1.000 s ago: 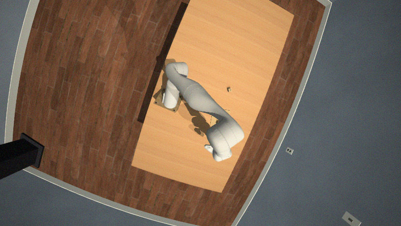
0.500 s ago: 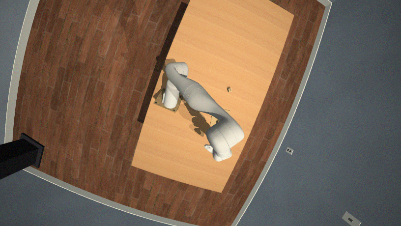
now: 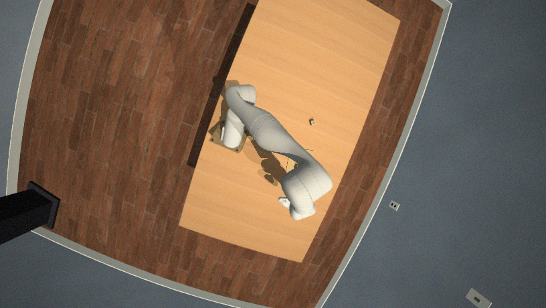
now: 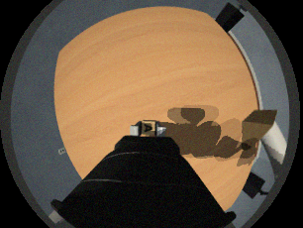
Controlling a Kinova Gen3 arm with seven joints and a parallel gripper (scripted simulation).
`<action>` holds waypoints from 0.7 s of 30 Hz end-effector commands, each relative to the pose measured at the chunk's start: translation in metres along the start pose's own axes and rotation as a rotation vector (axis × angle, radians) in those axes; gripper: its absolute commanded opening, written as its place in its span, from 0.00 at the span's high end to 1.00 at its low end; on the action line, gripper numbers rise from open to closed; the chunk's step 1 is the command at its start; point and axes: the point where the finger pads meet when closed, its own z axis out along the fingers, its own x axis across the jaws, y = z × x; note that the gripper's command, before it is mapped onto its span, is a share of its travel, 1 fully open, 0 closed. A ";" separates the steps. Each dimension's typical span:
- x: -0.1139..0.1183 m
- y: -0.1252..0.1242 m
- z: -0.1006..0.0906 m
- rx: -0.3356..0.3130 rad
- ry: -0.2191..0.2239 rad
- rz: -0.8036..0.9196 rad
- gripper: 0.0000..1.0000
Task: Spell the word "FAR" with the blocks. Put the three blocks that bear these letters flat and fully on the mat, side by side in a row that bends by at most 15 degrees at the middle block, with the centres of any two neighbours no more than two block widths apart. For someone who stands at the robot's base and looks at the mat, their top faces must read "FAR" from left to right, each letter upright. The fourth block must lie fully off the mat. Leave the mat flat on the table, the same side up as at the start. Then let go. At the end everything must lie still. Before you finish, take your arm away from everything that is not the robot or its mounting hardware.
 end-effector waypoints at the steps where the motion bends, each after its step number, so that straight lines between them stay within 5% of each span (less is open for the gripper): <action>1: -0.001 0.003 0.002 -0.004 -0.004 0.006 0.51; 7: 0.001 0.005 -0.004 -0.008 0.006 0.006 0.51; 21: -0.001 0.004 -0.083 -0.003 0.000 0.004 0.51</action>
